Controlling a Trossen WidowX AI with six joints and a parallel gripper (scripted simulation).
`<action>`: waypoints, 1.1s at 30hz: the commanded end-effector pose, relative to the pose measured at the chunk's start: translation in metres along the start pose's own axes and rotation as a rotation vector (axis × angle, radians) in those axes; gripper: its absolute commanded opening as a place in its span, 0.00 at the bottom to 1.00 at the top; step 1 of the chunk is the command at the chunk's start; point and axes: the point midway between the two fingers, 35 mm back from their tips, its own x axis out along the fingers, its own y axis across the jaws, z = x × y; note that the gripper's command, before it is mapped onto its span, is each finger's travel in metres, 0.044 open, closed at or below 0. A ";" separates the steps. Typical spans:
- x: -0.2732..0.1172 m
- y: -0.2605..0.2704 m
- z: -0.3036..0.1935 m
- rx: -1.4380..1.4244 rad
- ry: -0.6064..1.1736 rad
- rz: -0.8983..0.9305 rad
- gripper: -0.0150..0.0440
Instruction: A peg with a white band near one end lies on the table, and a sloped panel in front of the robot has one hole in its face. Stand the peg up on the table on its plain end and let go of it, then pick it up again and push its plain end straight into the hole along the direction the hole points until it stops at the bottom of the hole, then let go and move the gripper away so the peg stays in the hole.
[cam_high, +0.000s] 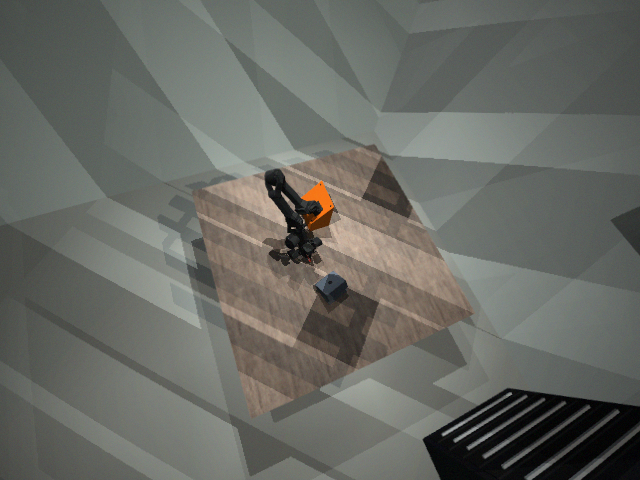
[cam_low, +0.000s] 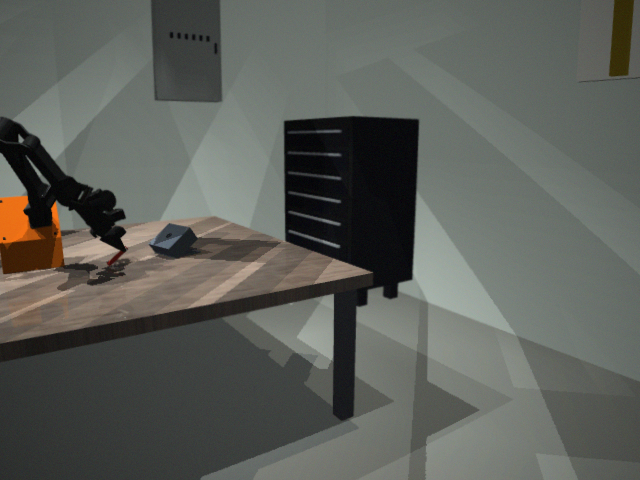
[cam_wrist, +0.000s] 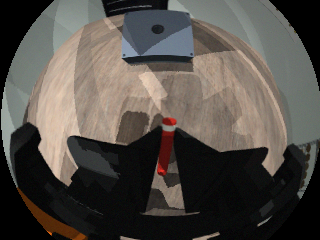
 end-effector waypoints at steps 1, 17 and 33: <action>-0.003 0.000 -0.001 -0.003 -0.039 0.000 0.34; -0.011 0.001 -0.007 -0.004 -0.178 0.001 0.34; -0.019 0.001 -0.014 -0.005 -0.316 0.002 0.34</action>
